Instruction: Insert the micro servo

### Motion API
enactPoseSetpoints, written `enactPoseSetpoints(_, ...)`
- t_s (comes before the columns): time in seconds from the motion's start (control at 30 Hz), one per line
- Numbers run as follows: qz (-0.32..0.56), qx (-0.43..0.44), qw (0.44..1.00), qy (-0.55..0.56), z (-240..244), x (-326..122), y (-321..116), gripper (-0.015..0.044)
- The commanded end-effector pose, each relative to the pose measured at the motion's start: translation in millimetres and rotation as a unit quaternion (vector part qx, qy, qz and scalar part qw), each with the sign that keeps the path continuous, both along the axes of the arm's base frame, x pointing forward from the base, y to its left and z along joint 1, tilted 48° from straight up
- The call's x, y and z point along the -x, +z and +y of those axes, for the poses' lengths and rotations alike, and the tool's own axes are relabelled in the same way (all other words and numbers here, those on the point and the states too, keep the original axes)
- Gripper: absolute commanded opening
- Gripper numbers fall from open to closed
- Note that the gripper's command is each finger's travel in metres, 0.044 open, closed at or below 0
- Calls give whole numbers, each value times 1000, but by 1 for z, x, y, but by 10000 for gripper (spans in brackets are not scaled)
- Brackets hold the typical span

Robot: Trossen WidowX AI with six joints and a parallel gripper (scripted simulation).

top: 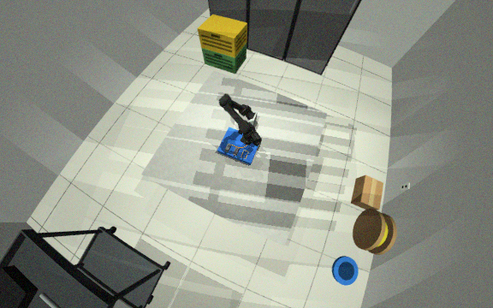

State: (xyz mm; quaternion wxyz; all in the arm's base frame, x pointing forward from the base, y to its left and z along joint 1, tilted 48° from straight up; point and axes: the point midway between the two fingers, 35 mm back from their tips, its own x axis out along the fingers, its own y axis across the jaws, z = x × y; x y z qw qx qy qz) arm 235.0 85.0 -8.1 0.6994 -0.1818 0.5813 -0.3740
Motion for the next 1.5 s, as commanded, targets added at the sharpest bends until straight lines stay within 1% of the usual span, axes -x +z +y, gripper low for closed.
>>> enactPoseSetpoints(0.0, 51, 0, 997, 50, 2, -1, 0, 0)
enactPoseSetpoints(0.13, 93, 3, 992, 89, 2, -1, 0, 0)
enactPoseSetpoints(0.4, 95, 3, 991, 91, 2, -5, 0, 0)
enactPoseSetpoints(1.2, 93, 3, 992, 91, 4, -97, 6, 0)
enactPoseSetpoints(1.33, 102, 4, 990, 99, 4, -109, 7, 0)
enactPoseSetpoints(1.47, 103, 4, 990, 101, 4, -111, 7, 0)
